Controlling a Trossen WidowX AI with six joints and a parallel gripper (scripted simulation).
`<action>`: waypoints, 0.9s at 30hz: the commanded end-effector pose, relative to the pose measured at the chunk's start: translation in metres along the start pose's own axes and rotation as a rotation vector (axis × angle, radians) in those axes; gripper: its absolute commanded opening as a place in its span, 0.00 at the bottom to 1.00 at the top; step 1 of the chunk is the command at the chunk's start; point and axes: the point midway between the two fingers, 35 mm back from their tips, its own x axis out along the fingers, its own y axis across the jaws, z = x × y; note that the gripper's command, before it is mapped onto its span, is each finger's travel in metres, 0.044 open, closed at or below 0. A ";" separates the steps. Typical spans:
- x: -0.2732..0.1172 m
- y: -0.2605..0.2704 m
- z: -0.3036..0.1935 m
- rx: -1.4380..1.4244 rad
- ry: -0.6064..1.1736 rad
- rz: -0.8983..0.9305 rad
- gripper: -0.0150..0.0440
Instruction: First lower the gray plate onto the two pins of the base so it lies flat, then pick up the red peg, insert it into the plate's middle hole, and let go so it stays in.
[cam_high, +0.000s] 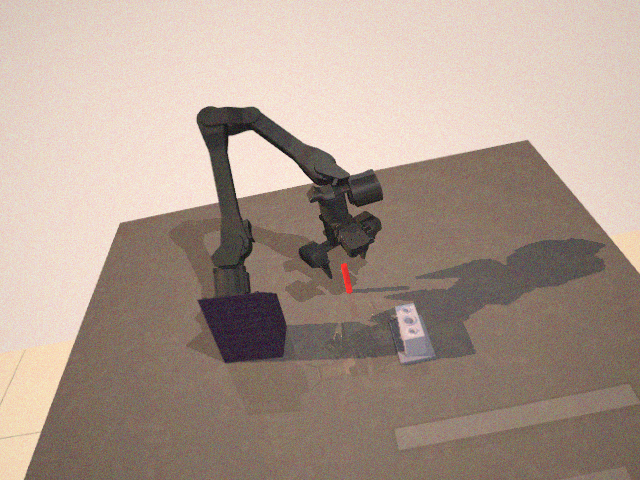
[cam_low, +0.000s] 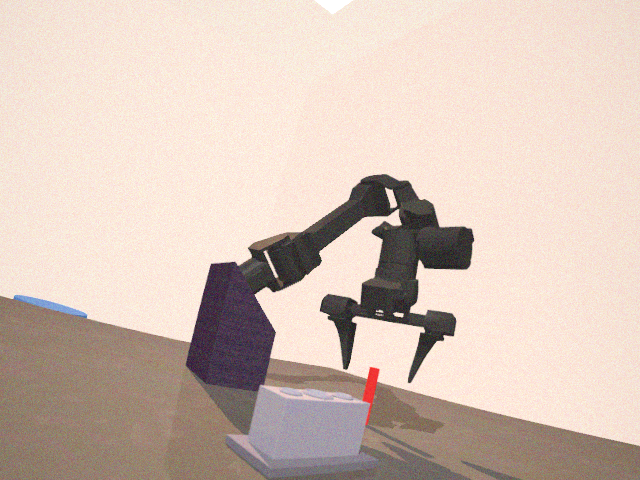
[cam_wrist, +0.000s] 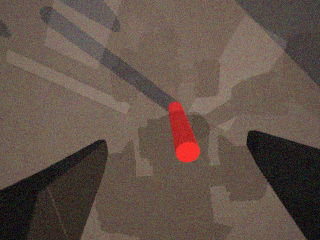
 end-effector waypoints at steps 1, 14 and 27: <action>0.008 -0.004 0.000 0.009 0.002 -0.010 1.00; 0.028 -0.005 -0.001 0.010 0.005 -0.008 1.00; 0.029 -0.005 -0.001 0.010 0.005 -0.008 0.51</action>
